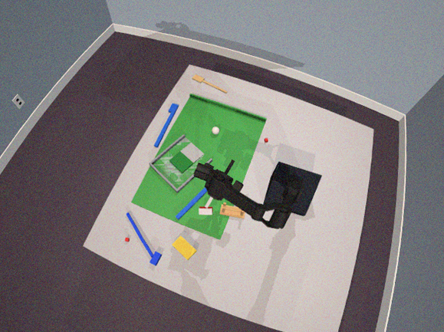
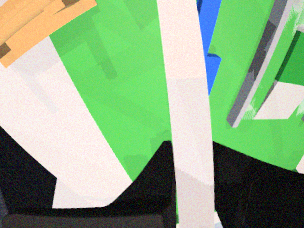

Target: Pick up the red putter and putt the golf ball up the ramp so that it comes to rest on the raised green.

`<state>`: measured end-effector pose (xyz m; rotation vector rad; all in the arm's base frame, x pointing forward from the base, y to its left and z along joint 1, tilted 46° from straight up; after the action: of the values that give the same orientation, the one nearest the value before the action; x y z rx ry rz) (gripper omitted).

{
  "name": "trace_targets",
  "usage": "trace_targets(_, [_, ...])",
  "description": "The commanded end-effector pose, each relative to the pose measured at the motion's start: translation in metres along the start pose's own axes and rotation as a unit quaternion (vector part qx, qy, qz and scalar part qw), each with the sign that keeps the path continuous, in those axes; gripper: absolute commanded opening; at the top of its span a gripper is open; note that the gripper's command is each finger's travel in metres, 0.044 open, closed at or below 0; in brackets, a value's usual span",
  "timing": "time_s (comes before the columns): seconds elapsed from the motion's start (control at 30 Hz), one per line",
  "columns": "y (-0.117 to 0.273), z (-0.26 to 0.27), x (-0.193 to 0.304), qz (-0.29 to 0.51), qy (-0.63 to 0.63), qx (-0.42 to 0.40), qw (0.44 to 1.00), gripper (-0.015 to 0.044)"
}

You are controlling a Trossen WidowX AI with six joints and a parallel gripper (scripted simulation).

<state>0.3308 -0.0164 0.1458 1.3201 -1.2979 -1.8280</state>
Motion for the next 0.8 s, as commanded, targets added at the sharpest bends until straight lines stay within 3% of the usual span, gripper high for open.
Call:
trace_targets(0.0, [0.0, -0.021, 0.017, 0.035, -0.028, 0.015, 0.999, 0.0])
trace_targets(0.77, [-0.025, -0.106, 0.122, 0.227, -0.162, 0.051, 0.959, 0.0])
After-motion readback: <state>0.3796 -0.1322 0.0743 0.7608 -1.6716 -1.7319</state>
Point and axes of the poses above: the point midway between the two fingers, 35 mm back from their tips, its own y axis back along the fingers, its own z axis across the jaws, x = y × z, the point moved 4 cm from there along y, back along the fingers, and after that the axes turned 4 degrees about -y, right-handed, at the moved point
